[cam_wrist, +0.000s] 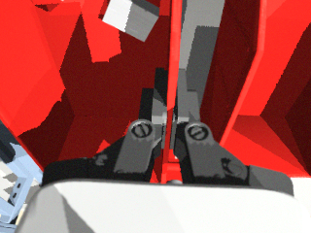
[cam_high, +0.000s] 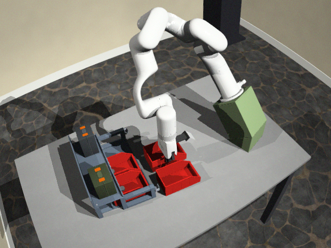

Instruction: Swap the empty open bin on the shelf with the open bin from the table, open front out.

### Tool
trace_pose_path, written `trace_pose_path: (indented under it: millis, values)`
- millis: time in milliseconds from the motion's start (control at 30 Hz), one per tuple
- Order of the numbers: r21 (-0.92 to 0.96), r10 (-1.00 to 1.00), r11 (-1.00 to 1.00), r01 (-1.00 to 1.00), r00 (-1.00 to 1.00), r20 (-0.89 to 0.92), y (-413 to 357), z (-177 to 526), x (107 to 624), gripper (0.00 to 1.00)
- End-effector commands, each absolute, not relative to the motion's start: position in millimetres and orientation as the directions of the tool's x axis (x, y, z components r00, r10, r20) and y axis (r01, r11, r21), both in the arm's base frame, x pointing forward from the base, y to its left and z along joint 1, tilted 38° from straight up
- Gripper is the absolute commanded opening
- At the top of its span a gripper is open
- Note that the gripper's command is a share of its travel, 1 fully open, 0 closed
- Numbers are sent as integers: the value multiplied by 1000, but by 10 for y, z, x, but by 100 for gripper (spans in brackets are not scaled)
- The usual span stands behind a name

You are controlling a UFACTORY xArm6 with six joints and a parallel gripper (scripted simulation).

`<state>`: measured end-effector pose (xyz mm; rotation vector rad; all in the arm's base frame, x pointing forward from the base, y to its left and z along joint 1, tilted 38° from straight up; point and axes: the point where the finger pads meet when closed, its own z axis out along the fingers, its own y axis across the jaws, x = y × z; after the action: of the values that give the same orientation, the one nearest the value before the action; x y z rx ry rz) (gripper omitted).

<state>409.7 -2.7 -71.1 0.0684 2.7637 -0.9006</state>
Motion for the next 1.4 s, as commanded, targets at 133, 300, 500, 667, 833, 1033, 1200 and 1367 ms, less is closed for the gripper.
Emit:
trace_pose_path:
  millis: [133,300,500,667,833,1033,1200,1367]
  values:
    - [-574,-29,811,116,-971,-237,82,-568,4072,0]
    - [-574,-29,811,116,-971,-237,84,-566,4072,0]
    - [-574,-29,811,116,-971,-237,84,-566,4072,0]
    - [-574,-29,811,116,-971,-237,71,-558,4069,0]
    - [-574,-28,811,117,-971,-237,-93,-452,4033,0]
    - [-574,-28,811,117,-971,-238,-359,-280,3973,0]
    - [-573,-27,811,119,-971,-239,-736,-38,3890,0]
    - [-573,-26,811,119,-971,-239,-971,114,3837,0]
